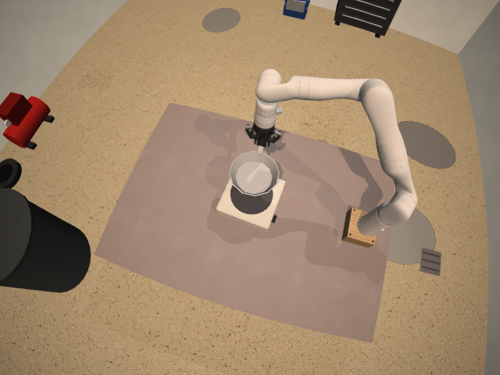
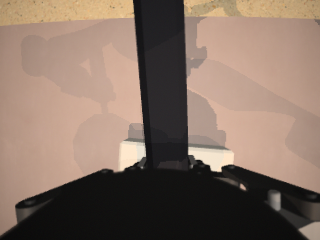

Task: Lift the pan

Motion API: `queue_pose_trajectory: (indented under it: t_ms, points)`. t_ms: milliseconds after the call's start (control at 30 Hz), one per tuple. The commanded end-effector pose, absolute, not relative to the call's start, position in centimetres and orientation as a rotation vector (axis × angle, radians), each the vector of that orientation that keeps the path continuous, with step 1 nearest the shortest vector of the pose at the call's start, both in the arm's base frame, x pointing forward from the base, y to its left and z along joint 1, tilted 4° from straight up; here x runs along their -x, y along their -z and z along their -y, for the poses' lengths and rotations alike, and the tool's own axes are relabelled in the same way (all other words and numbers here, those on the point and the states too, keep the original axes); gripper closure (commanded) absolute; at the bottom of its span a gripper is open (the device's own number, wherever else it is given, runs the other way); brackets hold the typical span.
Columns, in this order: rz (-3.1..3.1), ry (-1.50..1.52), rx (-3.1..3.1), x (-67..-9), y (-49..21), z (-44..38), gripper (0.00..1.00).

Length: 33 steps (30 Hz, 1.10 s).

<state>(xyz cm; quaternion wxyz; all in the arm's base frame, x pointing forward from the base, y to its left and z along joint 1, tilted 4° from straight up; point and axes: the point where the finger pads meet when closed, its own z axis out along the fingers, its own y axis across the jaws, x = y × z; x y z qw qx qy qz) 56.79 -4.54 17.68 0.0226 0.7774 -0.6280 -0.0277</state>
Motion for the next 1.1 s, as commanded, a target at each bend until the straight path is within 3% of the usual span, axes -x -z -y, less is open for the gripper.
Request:
queue_pose_trajectory:
  t_ms: [0,1067]
  points:
    - [1.949,0.075,-2.411,-57.0,-18.5,4.5,1.00]
    - [1.949,0.075,-2.411,-57.3,-23.3,4.5,1.00]
